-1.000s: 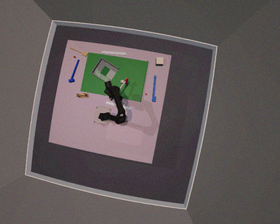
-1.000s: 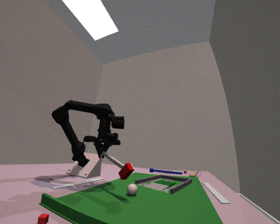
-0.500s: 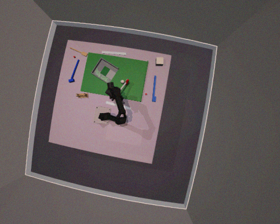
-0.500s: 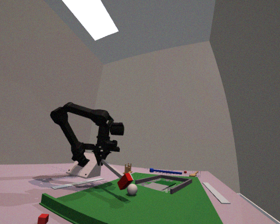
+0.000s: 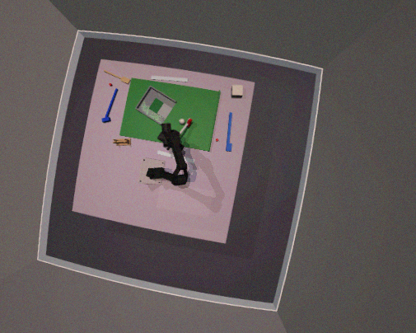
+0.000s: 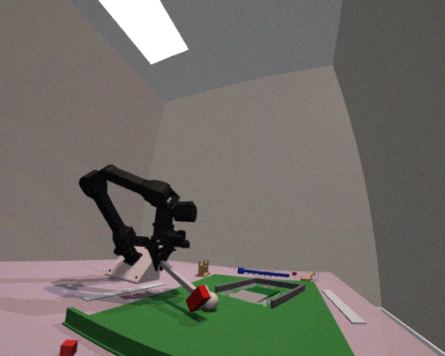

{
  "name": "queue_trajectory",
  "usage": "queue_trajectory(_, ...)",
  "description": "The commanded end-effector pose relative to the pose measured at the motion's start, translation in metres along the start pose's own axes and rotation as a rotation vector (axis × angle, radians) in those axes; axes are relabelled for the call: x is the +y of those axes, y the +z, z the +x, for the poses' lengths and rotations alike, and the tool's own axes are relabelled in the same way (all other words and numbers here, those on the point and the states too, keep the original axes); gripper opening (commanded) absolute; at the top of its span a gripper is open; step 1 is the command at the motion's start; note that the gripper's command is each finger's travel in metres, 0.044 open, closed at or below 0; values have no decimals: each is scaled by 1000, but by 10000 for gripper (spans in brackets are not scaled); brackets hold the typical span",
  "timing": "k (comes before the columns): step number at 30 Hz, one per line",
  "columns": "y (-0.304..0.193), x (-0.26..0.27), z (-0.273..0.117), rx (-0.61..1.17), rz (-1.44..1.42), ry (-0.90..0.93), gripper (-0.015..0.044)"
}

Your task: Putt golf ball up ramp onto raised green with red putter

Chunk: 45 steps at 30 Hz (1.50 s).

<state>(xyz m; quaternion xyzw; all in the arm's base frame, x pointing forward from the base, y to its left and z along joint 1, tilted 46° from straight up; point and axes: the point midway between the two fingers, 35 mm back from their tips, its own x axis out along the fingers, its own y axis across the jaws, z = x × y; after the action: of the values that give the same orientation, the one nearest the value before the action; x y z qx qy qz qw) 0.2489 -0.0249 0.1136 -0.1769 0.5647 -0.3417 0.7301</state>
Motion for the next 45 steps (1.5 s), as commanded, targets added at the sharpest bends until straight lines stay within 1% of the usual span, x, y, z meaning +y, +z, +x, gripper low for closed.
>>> queue_trajectory(1, -1, -1, 7, -3, -5, -6, 0)
queue_trajectory(13, 0, -1, 4, 1, 0, -1, 0)
queue_trajectory(22, 0, -30, 7, -3, -5, -7, 0)
queue_trajectory(30, 1, -25, 6, -1, 4, -2, 0)
queue_trajectory(32, 5, -9, 6, 0, 2, 2, 0)
queue_trajectory(35, 8, 32, 5, 1, -1, 7, 0)
queue_trajectory(40, -1, 99, 7, -1, -3, 1, 0)
queue_trajectory(45, -3, 107, 7, -2, -3, -1, 0)
